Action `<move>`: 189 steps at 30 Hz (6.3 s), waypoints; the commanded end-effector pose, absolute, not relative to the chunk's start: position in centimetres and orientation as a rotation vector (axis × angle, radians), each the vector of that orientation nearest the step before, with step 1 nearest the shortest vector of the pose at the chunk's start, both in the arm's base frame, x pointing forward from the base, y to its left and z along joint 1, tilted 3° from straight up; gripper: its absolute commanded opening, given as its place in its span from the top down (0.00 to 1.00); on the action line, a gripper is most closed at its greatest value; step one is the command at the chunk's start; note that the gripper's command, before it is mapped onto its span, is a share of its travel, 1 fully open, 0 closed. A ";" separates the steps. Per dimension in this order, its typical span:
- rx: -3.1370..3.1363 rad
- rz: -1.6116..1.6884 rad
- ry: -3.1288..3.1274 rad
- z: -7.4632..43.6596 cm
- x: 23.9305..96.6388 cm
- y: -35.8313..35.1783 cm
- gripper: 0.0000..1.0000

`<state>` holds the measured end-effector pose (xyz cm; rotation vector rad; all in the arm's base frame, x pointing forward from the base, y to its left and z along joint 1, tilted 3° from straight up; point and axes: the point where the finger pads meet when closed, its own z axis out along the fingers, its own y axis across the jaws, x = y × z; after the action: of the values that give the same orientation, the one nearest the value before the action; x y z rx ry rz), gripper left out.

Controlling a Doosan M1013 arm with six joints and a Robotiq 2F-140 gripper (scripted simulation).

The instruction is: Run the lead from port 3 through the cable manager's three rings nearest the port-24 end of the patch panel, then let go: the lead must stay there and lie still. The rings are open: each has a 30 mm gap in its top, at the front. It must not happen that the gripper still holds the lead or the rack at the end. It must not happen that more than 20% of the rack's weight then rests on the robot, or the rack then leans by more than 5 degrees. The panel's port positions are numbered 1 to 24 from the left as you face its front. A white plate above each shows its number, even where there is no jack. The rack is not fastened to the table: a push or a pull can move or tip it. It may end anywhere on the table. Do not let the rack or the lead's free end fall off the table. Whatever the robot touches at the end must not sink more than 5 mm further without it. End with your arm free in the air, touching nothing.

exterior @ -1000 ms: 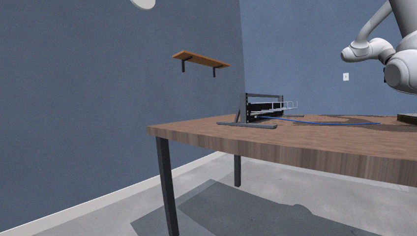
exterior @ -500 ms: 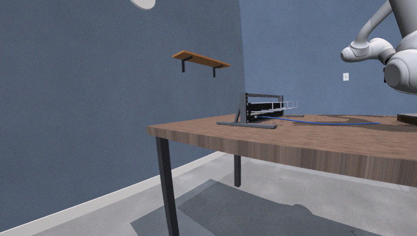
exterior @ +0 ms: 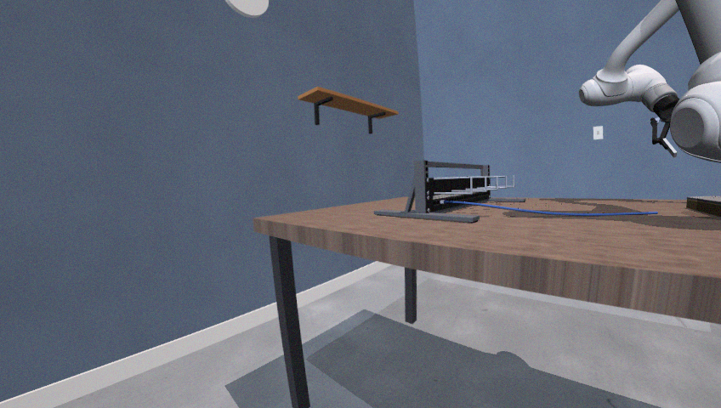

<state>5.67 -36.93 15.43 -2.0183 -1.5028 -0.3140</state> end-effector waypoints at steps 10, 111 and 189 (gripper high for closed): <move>-2.257 -0.014 -1.302 17.1 16.8 -39.2 0.00; -2.927 -0.055 -1.246 16.3 44.9 -6.0 1.00; -3.126 -0.069 -0.525 16.1 42.8 -3.2 0.80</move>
<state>42.78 -3.23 16.08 -3.1266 -0.5254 -0.0685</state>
